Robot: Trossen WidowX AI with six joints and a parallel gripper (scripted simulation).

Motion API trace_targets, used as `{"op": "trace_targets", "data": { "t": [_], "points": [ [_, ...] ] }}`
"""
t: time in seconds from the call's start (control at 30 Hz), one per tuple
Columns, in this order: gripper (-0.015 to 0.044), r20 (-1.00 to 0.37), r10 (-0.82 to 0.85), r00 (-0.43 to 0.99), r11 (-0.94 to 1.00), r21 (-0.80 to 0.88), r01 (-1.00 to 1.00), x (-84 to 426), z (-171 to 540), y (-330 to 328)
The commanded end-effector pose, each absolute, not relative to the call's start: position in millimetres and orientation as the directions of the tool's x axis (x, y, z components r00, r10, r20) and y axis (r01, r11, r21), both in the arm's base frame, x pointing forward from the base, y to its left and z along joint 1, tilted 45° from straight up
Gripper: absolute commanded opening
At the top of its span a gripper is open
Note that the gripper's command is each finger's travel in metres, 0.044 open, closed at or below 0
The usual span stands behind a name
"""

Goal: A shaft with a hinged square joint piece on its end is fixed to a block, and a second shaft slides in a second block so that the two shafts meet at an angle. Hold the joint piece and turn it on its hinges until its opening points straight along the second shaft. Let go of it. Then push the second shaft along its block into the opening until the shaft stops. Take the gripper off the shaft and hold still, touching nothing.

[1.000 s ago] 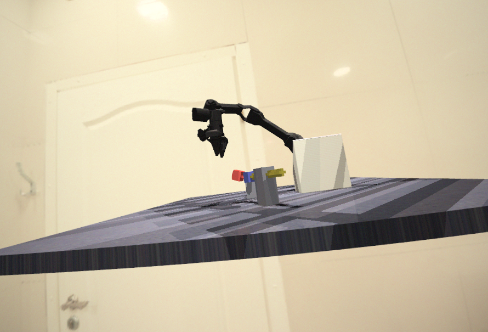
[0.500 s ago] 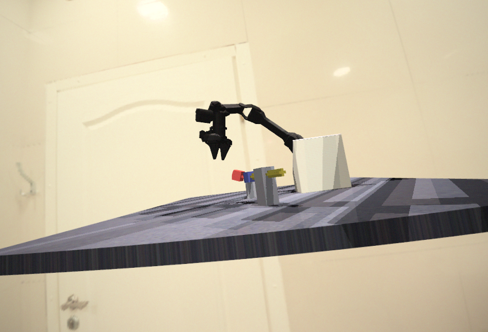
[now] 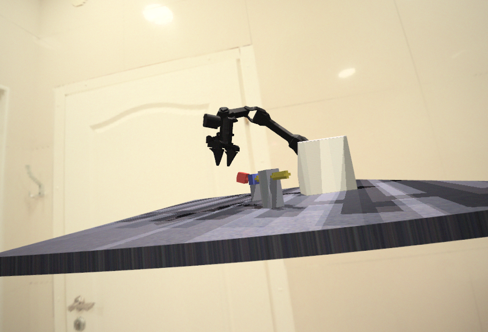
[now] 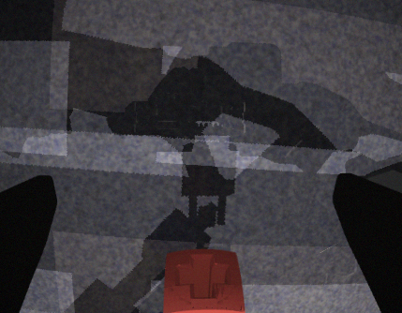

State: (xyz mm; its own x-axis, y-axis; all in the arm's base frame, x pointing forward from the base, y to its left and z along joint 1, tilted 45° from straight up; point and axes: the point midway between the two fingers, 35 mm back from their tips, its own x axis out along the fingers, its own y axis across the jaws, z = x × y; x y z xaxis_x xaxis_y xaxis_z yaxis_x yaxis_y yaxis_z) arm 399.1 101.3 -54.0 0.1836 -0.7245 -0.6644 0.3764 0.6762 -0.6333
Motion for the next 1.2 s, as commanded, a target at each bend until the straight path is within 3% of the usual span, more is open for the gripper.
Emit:
{"op": "trace_targets", "data": {
  "t": [0.0,0.3,0.9,1.17],
  "points": [
    [0.0440,-0.658,-0.733,0.172,0.666,-0.645,0.374,397.8,-70.2,82.1],
    [0.0440,-0.655,-0.736,0.171,0.663,-0.648,0.375,395.1,-99.6,52.3],
    [0.0440,-0.657,-0.735,0.169,0.665,-0.647,0.372,332.7,-116.8,71.3],
    [0.0440,-0.657,-0.735,0.169,0.665,-0.647,0.373,331.2,-122.5,66.5]
  ]
}}
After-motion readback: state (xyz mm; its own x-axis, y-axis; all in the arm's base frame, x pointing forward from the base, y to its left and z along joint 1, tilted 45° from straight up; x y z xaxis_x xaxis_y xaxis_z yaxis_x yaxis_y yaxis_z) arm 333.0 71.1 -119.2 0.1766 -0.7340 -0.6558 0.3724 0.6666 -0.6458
